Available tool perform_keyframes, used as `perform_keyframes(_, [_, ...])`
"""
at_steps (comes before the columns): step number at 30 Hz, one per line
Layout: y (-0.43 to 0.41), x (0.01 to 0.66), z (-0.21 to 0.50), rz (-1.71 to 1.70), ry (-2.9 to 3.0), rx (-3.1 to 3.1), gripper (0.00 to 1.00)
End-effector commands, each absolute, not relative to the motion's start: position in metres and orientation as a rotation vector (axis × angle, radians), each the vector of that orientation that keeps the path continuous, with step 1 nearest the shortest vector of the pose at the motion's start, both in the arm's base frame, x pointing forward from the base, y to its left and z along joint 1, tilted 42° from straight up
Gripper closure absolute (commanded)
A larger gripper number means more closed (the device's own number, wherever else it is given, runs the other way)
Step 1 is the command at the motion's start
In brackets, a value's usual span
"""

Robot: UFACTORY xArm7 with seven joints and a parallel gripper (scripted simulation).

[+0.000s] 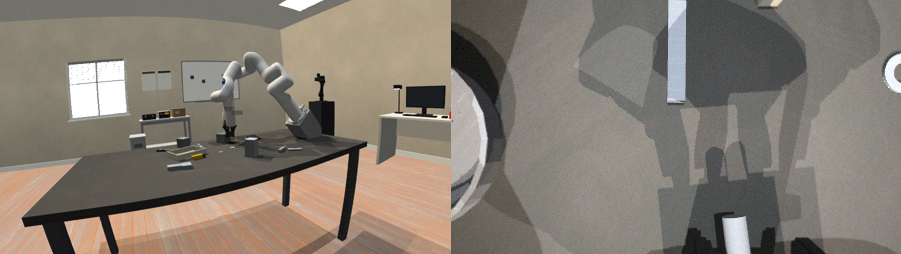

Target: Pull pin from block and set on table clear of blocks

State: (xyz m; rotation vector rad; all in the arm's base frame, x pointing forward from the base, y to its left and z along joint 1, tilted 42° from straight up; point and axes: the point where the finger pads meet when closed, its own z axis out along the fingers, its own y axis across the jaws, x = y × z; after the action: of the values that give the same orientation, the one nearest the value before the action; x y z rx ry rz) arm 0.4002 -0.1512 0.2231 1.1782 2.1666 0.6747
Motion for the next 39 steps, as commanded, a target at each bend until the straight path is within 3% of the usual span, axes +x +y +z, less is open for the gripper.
perform_keyframes(1, [-0.1520, 0.4005, 0.2241, 0.665, 2.166, 1.175, 0.57])
perform_keyframes(39, [-0.1508, 0.4081, 0.2155, 0.535, 2.198, 1.115, 0.57])
